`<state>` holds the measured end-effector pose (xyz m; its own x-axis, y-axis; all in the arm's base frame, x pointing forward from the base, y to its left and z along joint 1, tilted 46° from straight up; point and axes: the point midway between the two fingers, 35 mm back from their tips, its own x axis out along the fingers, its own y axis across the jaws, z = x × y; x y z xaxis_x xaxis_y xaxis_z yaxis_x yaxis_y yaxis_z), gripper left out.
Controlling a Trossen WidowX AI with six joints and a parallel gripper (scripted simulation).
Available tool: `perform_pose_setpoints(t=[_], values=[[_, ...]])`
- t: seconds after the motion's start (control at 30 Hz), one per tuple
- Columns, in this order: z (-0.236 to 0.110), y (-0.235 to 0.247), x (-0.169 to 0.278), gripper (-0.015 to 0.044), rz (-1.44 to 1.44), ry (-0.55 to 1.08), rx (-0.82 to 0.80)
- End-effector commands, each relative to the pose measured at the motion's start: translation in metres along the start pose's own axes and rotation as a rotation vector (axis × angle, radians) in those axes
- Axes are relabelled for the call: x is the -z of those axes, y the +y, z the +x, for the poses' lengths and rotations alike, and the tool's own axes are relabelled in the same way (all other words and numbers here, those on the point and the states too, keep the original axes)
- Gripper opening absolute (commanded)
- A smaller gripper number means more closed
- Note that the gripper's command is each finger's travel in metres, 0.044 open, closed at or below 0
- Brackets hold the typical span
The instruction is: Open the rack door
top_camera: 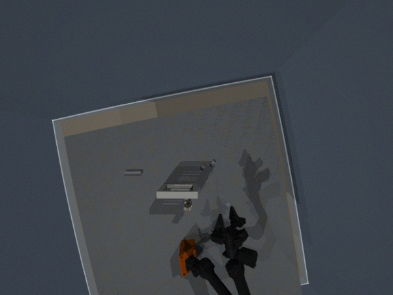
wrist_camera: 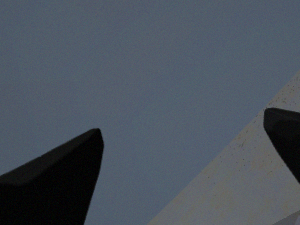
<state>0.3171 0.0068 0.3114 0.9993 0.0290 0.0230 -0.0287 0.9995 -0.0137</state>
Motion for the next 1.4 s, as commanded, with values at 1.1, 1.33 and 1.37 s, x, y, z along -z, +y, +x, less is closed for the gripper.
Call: perform_pose_setpoints(t=[1.1, 1.33, 1.37], values=[[0.045, 0.037, 0.128, 0.0290, 0.098, 0.801, 0.196], [0.040, 0.042, 0.151, 0.0290, 0.056, 0.960, 0.287], [0.039, 0.042, 0.154, 0.0290, 0.047, 0.981, 0.301]])
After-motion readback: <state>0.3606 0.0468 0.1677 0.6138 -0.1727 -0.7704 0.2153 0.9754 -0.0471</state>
